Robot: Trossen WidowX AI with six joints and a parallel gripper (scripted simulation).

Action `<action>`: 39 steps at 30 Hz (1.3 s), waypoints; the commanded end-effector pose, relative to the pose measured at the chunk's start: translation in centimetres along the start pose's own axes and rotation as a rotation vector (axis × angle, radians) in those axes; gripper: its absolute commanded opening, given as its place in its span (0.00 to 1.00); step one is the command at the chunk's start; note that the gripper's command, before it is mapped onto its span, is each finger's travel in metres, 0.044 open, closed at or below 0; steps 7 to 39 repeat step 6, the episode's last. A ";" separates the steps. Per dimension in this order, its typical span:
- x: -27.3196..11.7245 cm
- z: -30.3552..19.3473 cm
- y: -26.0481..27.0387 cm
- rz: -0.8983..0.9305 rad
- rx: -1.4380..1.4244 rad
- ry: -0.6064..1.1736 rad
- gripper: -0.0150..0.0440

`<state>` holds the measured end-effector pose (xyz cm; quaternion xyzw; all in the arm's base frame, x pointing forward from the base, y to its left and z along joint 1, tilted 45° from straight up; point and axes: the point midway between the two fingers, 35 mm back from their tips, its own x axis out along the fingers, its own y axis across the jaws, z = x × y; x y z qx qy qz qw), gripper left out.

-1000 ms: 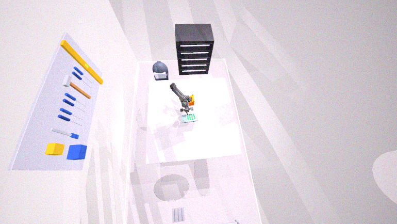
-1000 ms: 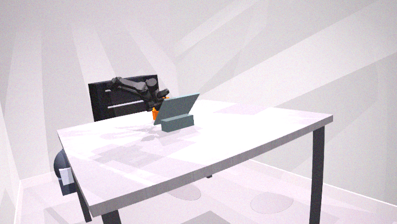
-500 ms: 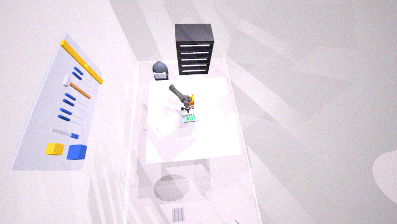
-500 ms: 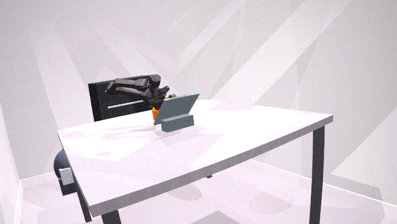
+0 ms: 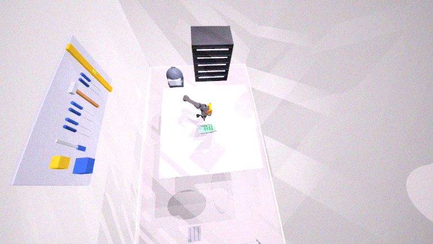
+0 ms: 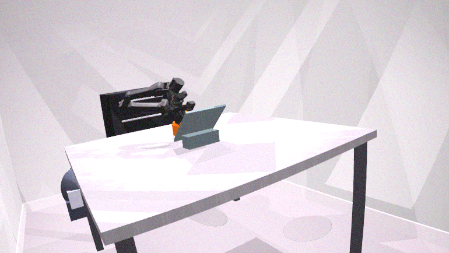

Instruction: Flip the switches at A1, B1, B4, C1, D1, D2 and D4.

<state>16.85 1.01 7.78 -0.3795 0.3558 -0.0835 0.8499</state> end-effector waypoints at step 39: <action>-0.9 4.7 2.3 -0.006 0.003 -0.004 0.25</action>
